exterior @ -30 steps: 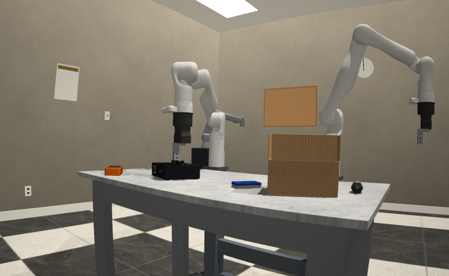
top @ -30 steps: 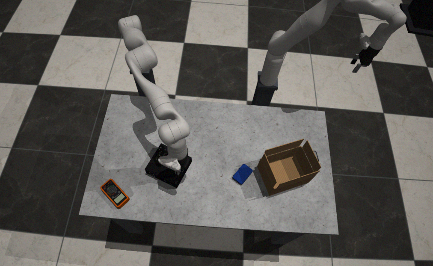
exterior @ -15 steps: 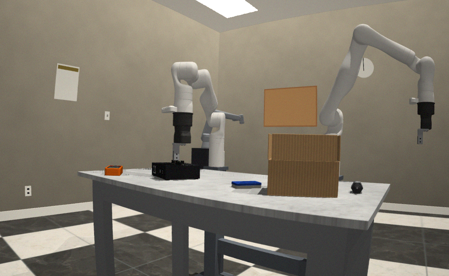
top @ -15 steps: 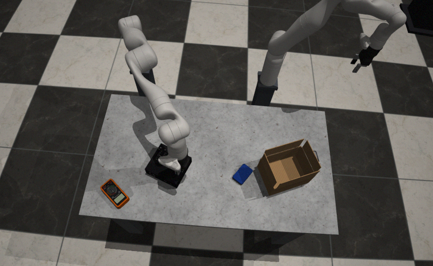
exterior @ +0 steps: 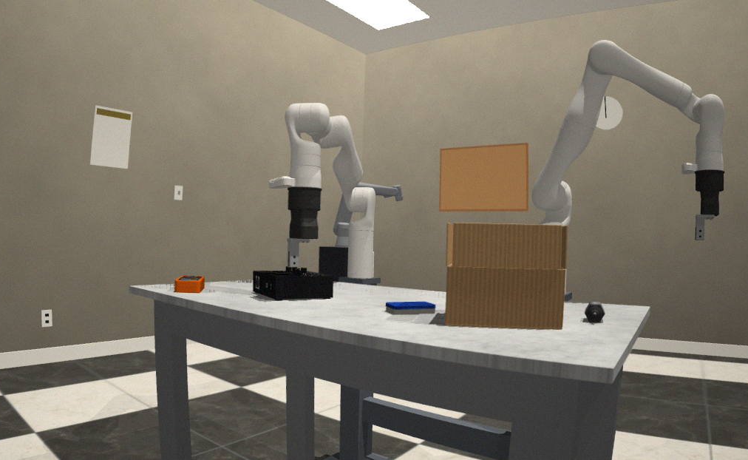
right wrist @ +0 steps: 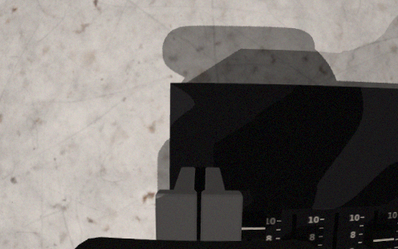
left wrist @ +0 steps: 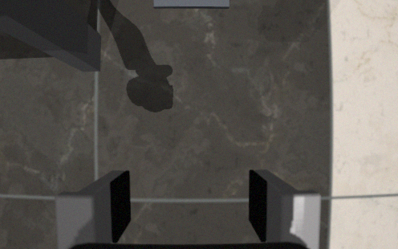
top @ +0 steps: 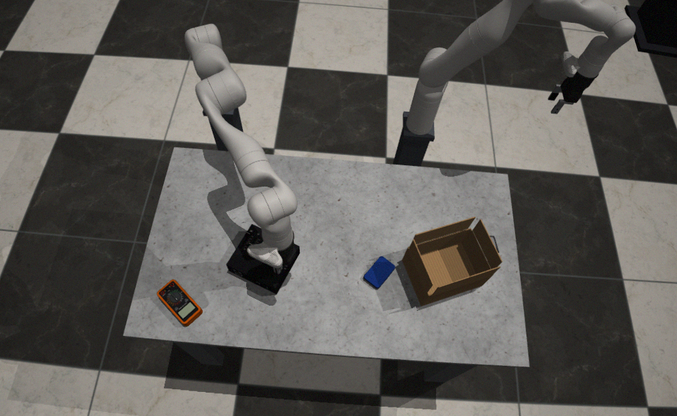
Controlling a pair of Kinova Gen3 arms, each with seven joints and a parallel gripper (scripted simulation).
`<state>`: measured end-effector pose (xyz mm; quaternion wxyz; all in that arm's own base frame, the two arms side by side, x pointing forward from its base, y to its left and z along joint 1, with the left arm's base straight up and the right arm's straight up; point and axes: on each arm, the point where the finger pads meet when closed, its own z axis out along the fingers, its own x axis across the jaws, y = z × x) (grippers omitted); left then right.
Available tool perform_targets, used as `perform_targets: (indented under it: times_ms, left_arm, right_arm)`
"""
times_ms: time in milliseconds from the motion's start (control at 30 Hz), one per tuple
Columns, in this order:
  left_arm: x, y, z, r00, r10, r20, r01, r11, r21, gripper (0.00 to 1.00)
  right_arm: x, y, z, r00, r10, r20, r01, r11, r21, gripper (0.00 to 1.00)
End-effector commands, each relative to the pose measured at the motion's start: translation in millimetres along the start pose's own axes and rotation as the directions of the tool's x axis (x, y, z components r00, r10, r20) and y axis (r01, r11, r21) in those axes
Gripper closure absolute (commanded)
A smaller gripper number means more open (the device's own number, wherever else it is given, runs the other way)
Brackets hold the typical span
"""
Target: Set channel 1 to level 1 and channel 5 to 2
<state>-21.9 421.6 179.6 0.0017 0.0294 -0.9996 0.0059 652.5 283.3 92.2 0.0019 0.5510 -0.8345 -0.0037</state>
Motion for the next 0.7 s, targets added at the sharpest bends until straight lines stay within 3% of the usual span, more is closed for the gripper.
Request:
perform_targets:
  times_ms: [0,667]
  left_arm:
    - [-0.3,2.9,-0.8,1.000,0.007,0.004,-0.007,1.000,-0.012,0.00]
    - [-0.3,2.9,-0.8,1.000,0.007,0.004,-0.007,1.000,-0.012,0.00]
  right_arm:
    - [1.6,-4.1,0.7,1.000,-0.002,-0.001,0.002,1.000,0.008,1.00]
    - [2.5,-6.5,0.7,1.000,-0.002,-0.001,0.002,1.000,0.008,1.00]
